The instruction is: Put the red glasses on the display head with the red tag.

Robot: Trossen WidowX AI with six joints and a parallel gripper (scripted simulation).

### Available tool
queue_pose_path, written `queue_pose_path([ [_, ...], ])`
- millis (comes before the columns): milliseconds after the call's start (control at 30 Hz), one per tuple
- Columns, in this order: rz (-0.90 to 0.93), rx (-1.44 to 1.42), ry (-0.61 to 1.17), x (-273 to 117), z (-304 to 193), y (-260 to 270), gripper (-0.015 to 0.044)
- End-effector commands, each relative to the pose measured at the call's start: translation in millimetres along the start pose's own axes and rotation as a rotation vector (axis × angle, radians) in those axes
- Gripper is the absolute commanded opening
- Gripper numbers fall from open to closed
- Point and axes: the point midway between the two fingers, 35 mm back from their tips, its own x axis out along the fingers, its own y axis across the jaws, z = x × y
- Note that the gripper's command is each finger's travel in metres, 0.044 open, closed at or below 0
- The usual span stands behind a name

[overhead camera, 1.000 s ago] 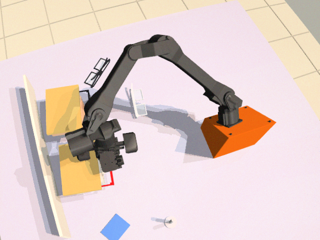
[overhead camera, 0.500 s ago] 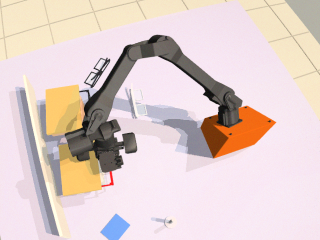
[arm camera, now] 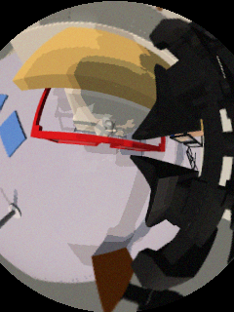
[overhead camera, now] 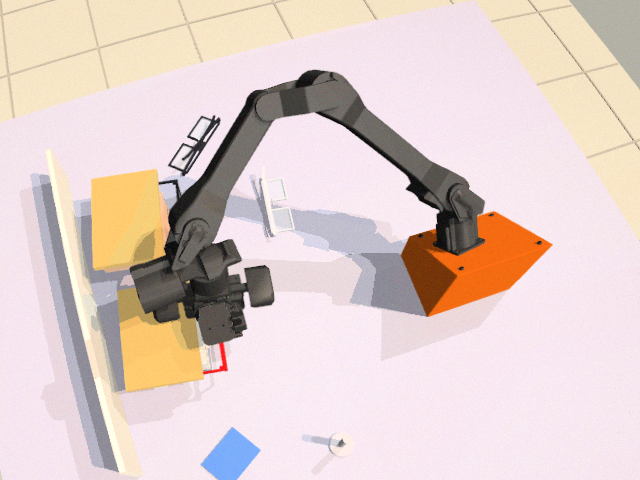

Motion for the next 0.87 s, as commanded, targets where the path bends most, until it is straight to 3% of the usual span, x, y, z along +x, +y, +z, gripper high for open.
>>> queue_pose_path([
  [0,0.001,-0.001,-0.001,-2.4,0.5,-0.3,0.0107],
  [200,0.034,-0.004,-0.004,-34.9,1.8,-1.7,0.0107],
  [833,0.038,-0.006,-0.004,-55.2,2.3,53.2,0.0107],
])
